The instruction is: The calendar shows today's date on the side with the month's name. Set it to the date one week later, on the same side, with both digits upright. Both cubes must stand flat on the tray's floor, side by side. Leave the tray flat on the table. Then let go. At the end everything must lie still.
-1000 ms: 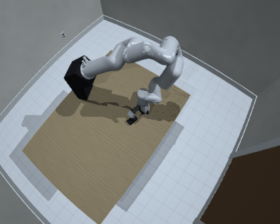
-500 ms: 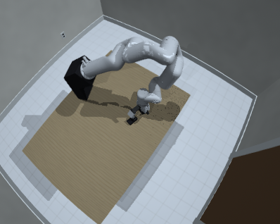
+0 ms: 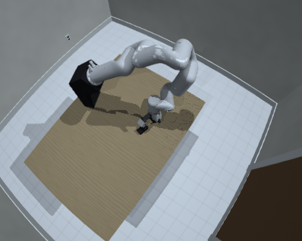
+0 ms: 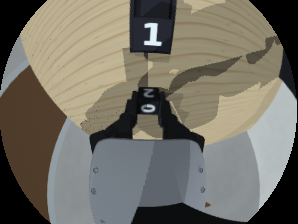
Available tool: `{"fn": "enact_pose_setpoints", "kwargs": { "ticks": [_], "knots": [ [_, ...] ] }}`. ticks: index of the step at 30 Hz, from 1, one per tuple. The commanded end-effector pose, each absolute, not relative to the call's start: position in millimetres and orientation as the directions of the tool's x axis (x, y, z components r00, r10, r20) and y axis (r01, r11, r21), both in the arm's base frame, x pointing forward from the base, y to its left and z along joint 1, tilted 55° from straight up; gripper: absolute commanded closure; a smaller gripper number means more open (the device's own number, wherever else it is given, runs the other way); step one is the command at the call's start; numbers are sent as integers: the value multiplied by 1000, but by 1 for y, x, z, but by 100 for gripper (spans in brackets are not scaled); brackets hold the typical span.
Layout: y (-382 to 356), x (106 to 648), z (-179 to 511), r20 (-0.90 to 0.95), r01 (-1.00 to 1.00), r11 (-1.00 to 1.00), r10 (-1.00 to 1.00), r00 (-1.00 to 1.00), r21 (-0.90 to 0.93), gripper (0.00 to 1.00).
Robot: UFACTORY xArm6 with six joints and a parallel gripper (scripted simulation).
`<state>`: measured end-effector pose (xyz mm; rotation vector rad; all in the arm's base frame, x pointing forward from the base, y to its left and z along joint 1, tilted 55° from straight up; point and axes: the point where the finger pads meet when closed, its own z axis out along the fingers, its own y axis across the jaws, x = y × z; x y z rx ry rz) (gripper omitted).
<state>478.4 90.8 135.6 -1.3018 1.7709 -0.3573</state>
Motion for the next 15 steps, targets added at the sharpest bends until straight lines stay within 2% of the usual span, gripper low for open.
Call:
{"fn": "enact_pose_setpoints", "kwargs": {
  "ticks": [1, 10, 15],
  "knots": [
    [91, 478, 136, -479, -621, 408, -876, -60, -669, 73],
    [86, 465, 146, -479, -621, 408, -876, -60, -669, 73],
    [77, 436, 167, -479, -621, 408, -876, -60, -669, 73]
  ]
}}
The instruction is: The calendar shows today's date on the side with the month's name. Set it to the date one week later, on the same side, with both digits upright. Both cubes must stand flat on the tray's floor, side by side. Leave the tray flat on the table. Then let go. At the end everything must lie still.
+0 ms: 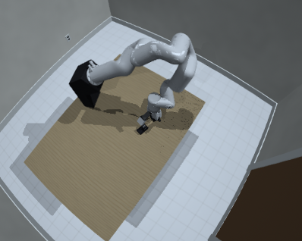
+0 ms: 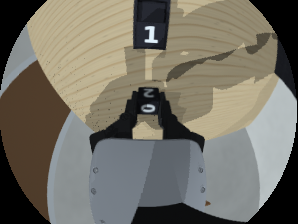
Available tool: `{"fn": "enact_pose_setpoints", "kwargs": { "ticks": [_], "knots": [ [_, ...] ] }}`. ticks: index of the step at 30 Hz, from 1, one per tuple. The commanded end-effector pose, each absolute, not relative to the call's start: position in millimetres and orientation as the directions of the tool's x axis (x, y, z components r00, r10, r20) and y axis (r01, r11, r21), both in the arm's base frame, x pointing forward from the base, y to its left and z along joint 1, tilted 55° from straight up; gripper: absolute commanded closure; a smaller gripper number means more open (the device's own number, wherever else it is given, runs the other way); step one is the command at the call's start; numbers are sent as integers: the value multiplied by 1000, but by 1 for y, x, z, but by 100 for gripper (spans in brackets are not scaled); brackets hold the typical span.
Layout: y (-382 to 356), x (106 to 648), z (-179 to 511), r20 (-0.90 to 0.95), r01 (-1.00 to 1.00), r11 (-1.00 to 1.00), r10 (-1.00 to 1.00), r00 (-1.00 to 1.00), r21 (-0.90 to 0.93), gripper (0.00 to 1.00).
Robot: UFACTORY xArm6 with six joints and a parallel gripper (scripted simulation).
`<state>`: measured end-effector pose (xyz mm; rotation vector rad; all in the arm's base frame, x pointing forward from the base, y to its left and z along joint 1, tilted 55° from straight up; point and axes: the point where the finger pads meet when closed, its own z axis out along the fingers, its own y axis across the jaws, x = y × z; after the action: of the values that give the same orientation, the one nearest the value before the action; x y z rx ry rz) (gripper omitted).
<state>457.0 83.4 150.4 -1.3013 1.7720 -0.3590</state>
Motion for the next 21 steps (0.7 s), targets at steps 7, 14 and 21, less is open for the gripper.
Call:
{"fn": "enact_pose_setpoints", "kwargs": {
  "ticks": [7, 14, 21],
  "knots": [
    [66, 404, 190, -479, -621, 408, -876, -60, -669, 73],
    [65, 400, 193, -479, -621, 408, -876, -60, -669, 73],
    [64, 401, 193, -479, -620, 408, -876, -60, -670, 73]
  ]
}}
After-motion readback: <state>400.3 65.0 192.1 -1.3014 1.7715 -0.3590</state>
